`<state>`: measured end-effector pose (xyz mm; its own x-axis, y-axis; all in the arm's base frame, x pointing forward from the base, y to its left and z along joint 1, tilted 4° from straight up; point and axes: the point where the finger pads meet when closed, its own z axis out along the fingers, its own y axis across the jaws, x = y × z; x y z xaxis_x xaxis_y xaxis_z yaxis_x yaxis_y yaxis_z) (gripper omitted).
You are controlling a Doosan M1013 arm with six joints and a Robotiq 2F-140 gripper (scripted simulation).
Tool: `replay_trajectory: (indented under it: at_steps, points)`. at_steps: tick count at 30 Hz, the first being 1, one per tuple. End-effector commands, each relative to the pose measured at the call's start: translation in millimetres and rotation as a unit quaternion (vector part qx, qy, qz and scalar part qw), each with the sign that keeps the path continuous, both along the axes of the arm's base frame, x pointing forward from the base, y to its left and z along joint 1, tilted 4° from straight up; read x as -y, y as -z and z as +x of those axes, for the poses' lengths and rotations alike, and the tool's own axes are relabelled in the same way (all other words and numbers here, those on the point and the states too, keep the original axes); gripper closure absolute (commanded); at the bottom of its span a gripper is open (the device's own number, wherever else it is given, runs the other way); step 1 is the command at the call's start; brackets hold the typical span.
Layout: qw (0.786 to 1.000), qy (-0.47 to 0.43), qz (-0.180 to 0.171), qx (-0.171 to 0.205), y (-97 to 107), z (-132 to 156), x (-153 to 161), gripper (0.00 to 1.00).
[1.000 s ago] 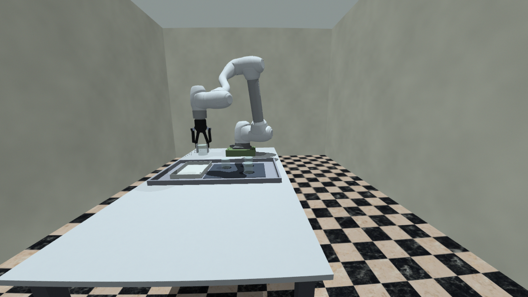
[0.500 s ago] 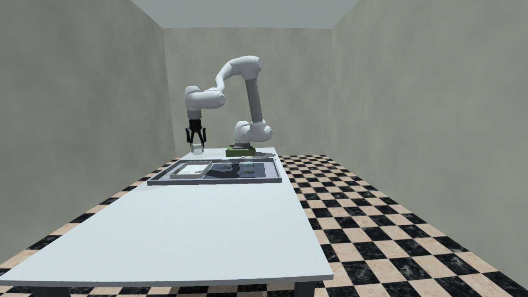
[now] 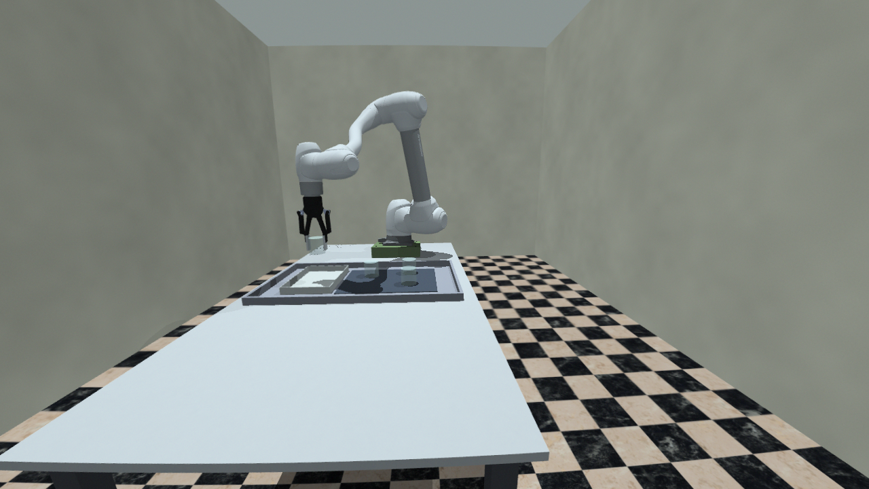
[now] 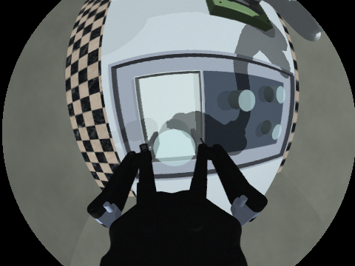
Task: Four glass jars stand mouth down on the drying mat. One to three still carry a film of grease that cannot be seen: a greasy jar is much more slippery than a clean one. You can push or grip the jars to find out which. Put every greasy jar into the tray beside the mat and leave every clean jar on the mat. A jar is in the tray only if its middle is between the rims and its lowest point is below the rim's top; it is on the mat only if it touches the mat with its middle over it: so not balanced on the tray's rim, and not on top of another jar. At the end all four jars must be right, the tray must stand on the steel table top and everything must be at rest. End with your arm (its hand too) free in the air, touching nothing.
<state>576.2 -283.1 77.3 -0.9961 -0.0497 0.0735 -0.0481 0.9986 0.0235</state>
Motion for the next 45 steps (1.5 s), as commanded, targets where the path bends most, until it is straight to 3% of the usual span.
replay_trajectory:
  at_steps: [1,10,45]
  points:
    - [1.000,0.000,0.000,0.000,-0.1,-3.6,11.5,1.00]
    - [1.000,0.000,0.000,0.000,2.5,-3.8,11.5,1.00]
    - [1.000,0.000,0.000,0.000,83.7,-9.9,9.8,1.00]
